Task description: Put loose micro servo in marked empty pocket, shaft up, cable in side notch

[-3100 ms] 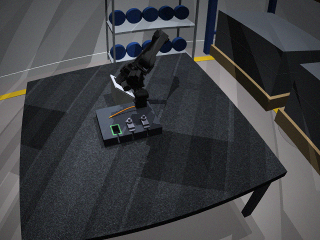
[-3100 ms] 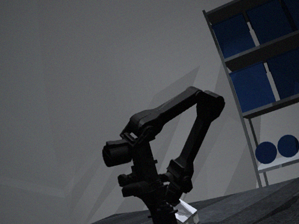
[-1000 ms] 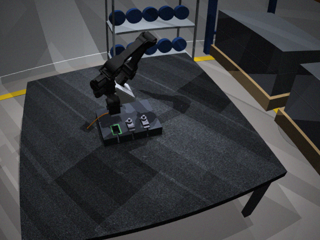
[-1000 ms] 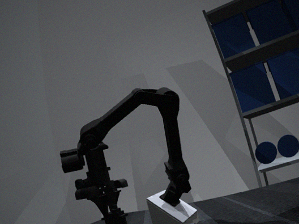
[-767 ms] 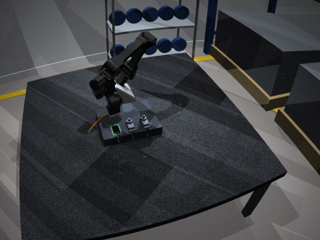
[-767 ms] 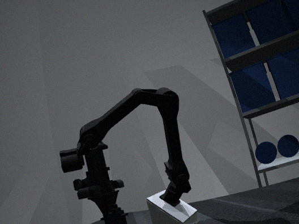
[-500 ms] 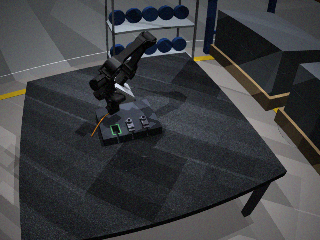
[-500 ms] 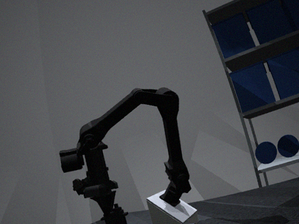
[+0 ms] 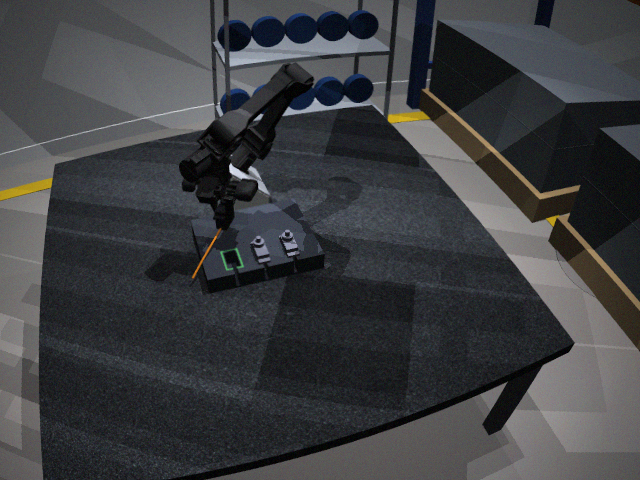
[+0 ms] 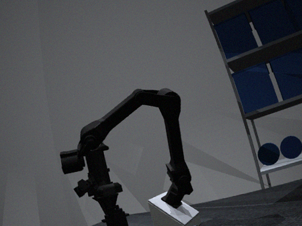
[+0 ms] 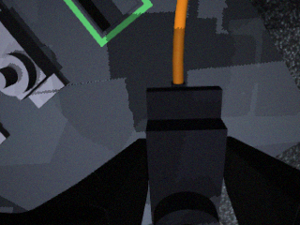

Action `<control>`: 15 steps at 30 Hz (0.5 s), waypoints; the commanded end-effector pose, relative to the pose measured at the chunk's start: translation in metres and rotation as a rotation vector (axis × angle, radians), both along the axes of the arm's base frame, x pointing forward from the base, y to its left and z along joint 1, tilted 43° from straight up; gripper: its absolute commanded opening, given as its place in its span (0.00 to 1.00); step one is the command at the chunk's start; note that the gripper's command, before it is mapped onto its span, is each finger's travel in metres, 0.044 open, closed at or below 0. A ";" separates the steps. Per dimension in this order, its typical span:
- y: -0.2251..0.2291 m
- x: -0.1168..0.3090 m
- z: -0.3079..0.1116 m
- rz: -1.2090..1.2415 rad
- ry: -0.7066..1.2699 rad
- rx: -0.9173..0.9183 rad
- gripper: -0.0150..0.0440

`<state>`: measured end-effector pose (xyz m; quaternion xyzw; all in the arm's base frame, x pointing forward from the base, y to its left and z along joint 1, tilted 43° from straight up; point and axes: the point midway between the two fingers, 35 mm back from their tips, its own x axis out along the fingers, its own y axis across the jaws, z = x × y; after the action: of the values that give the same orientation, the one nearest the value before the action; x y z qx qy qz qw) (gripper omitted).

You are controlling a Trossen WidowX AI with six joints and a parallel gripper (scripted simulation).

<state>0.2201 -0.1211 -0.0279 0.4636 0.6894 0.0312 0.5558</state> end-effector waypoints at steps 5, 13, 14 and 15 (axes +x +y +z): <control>-0.001 0.000 0.000 0.203 -0.185 -0.017 0.25; -0.001 0.000 0.000 0.406 -0.370 -0.030 0.25; -0.001 0.000 0.000 0.427 -0.389 -0.031 0.25; -0.001 0.000 0.000 0.439 -0.400 -0.032 0.25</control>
<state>0.2201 -0.1211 -0.0279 0.3086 0.6593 0.2039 0.6546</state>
